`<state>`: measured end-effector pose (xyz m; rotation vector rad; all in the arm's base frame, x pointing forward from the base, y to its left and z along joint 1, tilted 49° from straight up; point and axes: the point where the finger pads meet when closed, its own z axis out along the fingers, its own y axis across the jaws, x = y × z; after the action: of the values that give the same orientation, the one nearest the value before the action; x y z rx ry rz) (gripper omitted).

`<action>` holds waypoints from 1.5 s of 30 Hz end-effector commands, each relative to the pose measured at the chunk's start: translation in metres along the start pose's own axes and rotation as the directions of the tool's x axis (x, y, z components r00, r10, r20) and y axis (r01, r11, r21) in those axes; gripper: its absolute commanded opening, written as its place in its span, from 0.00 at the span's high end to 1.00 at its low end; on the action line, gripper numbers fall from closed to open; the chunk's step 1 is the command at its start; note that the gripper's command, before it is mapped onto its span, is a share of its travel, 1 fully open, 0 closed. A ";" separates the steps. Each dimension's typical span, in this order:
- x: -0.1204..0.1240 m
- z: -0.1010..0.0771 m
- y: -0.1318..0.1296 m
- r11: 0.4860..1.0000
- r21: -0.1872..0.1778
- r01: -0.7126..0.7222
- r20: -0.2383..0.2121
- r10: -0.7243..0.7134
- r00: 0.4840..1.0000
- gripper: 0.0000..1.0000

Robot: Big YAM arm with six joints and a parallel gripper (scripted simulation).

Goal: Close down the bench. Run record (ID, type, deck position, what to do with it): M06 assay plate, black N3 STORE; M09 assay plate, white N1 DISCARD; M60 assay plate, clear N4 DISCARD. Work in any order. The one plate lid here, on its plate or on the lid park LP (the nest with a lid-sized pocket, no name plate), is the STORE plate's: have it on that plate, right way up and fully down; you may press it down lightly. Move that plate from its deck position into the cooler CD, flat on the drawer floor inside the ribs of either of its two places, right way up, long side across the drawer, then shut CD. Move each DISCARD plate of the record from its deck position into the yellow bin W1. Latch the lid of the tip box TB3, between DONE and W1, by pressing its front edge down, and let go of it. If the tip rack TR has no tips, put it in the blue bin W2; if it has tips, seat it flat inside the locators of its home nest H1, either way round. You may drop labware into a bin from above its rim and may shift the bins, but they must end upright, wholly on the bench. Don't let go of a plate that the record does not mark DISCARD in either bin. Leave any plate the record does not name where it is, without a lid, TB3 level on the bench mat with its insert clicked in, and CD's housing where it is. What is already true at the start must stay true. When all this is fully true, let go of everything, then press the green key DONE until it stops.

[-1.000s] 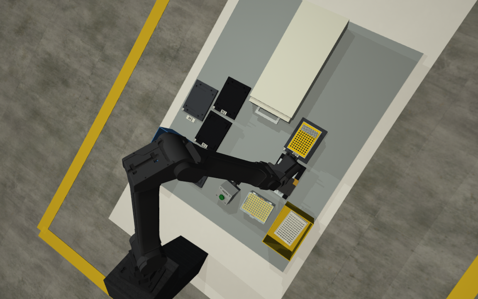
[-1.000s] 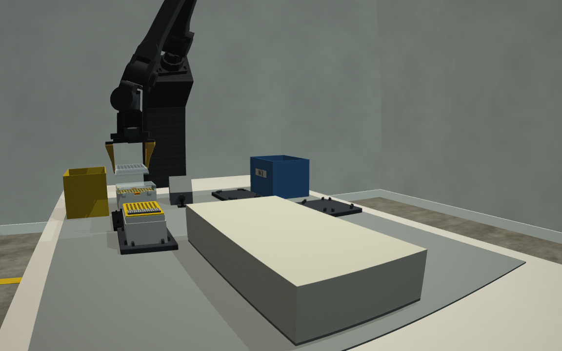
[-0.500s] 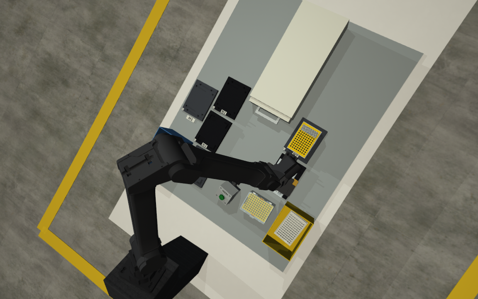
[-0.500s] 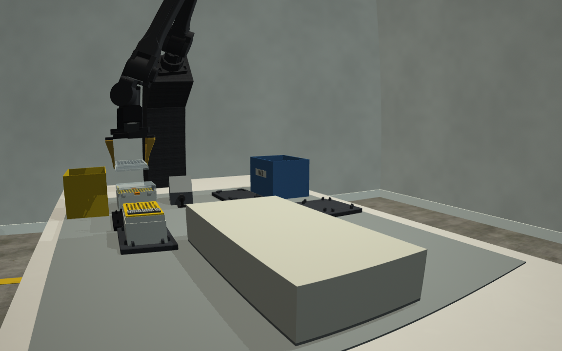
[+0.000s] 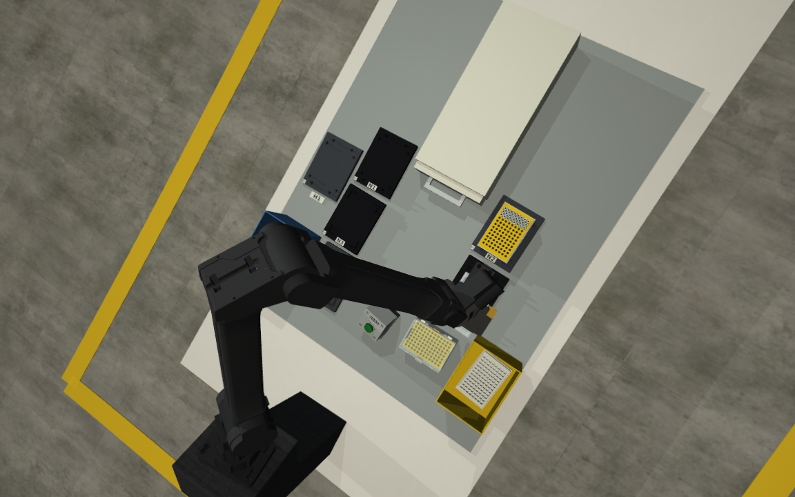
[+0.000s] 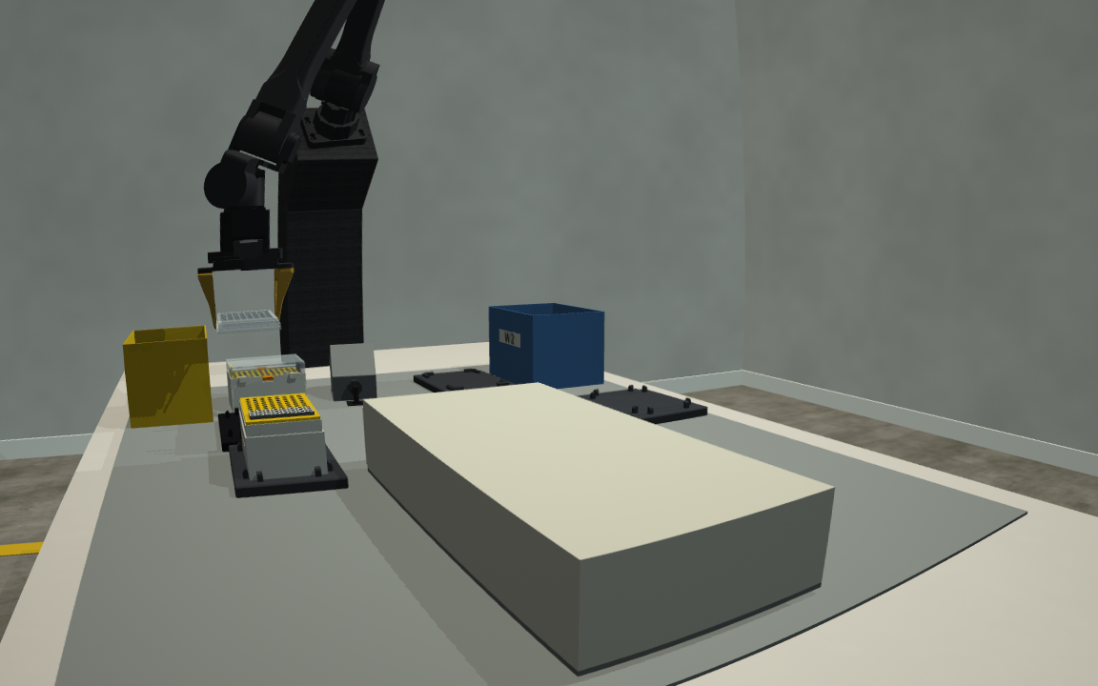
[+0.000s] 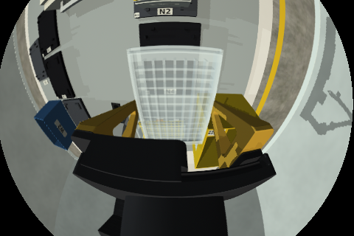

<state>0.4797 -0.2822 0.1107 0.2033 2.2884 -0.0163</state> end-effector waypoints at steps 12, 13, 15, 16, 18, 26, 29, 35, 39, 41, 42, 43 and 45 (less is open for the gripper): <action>0.029 -0.001 -0.030 1.000 0.015 0.013 0.007 -0.013 1.000 1.00; 0.031 -0.001 -0.032 1.000 0.015 0.013 0.007 -0.013 1.000 1.00; 0.035 -0.001 -0.035 1.000 0.015 0.013 0.007 -0.013 1.000 1.00; 0.038 -0.001 -0.037 1.000 0.015 0.012 0.007 -0.013 1.000 1.00; 0.040 -0.001 -0.038 1.000 0.015 0.012 0.007 -0.012 1.000 1.00; 0.055 -0.001 -0.050 1.000 0.016 0.012 0.007 -0.012 1.000 1.00; 0.061 -0.001 -0.055 1.000 0.016 0.012 0.007 -0.012 1.000 1.00; 0.071 -0.002 -0.063 1.000 0.017 0.013 0.009 -0.013 1.000 1.00; 0.078 -0.002 -0.068 1.000 0.016 0.012 0.008 -0.012 1.000 1.00; 0.083 -0.002 -0.071 1.000 0.016 0.011 0.007 -0.011 1.000 1.00; 0.085 -0.002 -0.072 1.000 0.016 0.011 0.007 -0.011 1.000 1.00; 0.087 -0.002 -0.074 1.000 0.016 0.011 0.007 -0.011 1.000 1.00; 0.091 -0.002 -0.077 1.000 0.016 0.011 0.007 -0.011 1.000 1.00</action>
<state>0.4178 -0.3337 0.0475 0.2011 2.2851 -0.0177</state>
